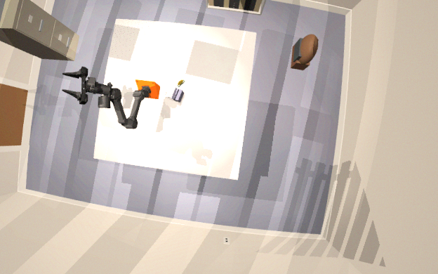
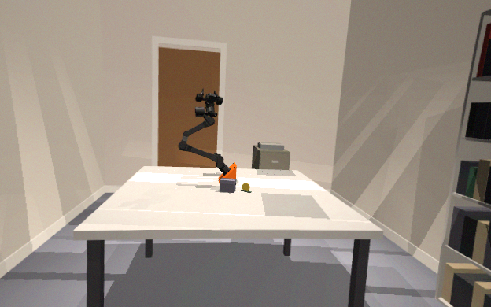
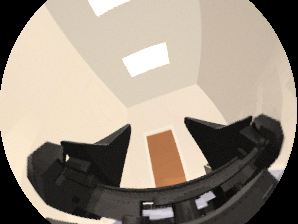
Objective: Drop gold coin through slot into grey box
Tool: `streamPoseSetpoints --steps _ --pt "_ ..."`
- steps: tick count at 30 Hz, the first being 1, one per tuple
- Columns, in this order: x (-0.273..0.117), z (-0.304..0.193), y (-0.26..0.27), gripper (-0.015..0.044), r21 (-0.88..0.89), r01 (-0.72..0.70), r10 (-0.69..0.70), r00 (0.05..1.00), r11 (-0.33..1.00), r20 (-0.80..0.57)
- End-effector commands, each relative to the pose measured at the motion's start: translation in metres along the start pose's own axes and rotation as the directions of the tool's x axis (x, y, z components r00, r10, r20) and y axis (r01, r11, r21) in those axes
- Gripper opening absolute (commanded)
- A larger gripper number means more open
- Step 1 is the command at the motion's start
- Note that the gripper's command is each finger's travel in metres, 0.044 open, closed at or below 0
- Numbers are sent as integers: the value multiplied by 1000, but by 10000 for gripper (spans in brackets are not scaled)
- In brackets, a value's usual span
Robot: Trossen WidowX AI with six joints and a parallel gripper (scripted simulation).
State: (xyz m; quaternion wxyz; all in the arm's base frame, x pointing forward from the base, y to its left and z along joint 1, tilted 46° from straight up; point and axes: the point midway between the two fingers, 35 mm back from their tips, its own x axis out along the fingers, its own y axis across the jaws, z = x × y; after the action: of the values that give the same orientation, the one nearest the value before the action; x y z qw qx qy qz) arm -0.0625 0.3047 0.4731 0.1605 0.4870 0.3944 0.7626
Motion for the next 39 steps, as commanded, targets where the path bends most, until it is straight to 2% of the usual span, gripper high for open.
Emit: streamPoseSetpoints --steps 1,9,12,16,20,25,30,34,39 --pt "0 2 -2 374 0 5 -5 1000 1000 6" --pt "-13 63 -62 164 -29 219 -208 956 975 206" --pt "-25 89 -88 161 -28 324 -303 910 946 284" --pt "-56 129 -128 161 3 490 -451 799 872 398" --pt "-82 155 -154 161 34 599 -543 699 800 465" --pt "-140 192 -200 161 102 795 -696 452 598 558" --pt "-212 217 -236 161 198 926 -801 153 321 579" --pt "-275 227 -255 161 270 960 -838 -87 74 539" --pt "-354 225 -267 161 327 914 -829 -369 -241 421"
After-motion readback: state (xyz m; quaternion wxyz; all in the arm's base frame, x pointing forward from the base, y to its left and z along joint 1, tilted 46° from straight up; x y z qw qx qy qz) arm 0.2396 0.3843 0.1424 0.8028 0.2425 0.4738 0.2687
